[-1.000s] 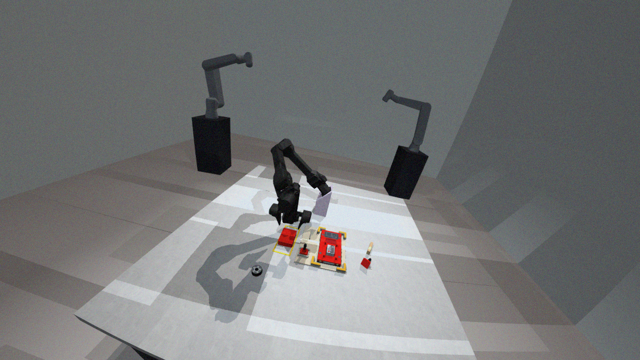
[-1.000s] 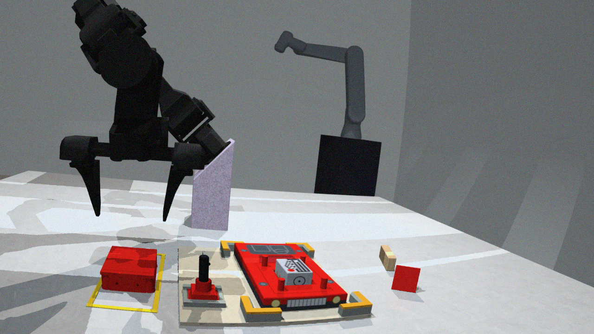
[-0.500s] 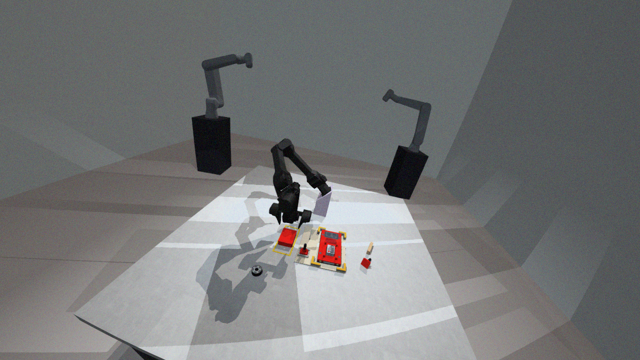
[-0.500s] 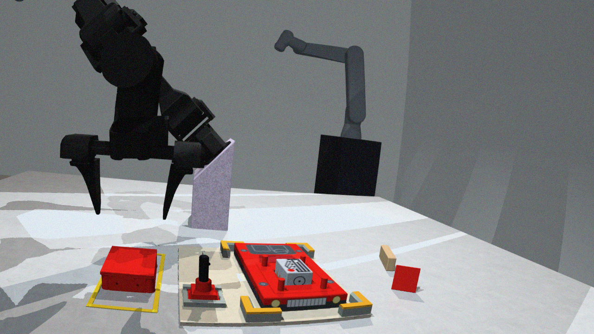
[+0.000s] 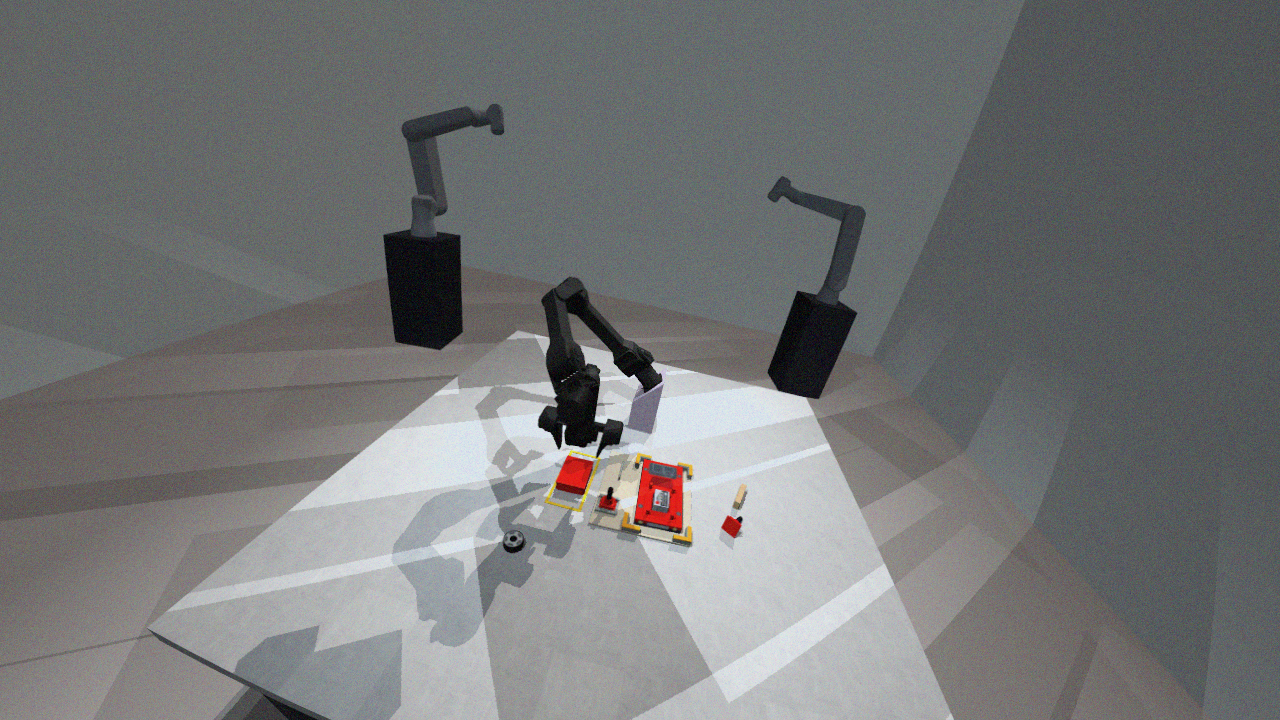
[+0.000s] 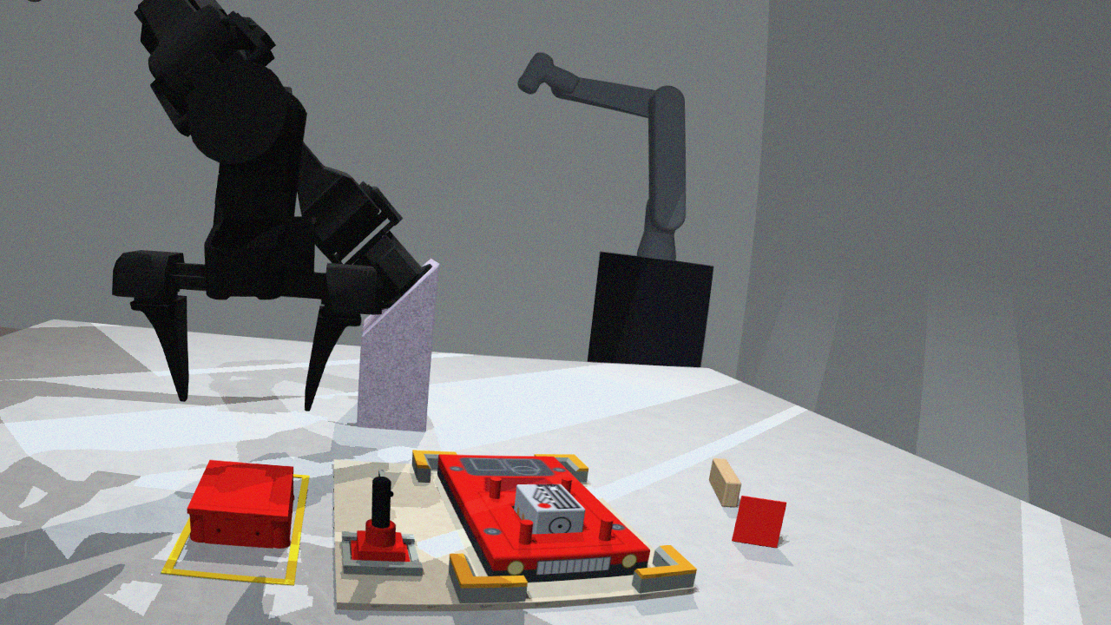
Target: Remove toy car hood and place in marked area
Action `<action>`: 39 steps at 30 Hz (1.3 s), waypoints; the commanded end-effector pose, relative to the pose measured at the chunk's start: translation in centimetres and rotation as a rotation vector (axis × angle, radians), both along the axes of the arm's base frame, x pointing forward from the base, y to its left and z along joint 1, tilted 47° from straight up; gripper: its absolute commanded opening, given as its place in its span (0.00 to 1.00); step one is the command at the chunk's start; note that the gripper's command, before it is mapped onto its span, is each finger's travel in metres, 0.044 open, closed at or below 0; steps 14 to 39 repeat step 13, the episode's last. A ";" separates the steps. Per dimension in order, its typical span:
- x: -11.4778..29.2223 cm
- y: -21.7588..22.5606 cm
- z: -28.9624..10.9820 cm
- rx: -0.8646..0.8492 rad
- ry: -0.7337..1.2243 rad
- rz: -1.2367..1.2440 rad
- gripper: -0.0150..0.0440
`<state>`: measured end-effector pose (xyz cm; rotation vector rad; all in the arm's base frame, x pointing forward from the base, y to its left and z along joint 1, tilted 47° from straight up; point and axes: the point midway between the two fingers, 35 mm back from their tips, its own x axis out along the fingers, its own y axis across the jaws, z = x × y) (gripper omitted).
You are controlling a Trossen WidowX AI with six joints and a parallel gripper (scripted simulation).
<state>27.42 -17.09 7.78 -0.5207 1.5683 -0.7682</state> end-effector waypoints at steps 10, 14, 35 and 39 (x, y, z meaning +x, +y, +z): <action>0.0 0.0 0.1 -0.006 -0.002 -0.002 1.00; 0.0 0.0 0.1 -0.006 -0.002 -0.002 1.00; 0.0 0.0 0.1 -0.006 -0.002 -0.002 1.00; 0.0 0.0 0.1 -0.006 -0.002 -0.002 1.00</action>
